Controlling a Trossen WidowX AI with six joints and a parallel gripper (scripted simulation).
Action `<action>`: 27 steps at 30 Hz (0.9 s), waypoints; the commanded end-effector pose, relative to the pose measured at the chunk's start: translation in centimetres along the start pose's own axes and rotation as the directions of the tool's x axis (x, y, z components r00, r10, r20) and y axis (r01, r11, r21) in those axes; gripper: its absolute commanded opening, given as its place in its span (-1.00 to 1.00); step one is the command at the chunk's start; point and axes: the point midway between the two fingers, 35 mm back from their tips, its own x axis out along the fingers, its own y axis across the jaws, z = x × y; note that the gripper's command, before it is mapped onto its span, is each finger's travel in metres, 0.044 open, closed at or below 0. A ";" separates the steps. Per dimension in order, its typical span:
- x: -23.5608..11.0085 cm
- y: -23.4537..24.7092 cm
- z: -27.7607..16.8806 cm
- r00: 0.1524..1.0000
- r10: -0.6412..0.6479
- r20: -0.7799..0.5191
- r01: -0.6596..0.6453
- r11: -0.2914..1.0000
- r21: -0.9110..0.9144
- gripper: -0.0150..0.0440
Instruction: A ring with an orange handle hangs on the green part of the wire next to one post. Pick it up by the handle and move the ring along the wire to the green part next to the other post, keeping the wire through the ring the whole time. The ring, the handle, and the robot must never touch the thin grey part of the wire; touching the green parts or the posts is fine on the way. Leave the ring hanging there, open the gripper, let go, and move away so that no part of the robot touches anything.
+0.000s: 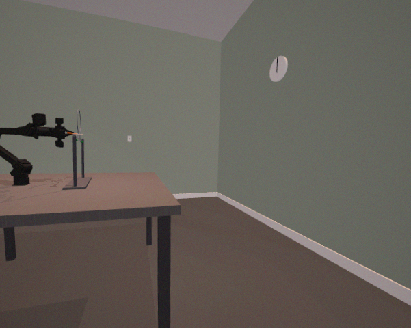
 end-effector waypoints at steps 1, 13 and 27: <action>-0.1 1.1 -0.2 1.000 0.029 -0.007 -0.029 0.999 0.036 -1.00; -0.2 3.2 0.1 0.996 0.091 -0.004 -0.089 0.984 0.154 -1.00; -0.7 5.7 0.7 0.986 0.167 0.009 -0.162 0.940 0.299 -1.00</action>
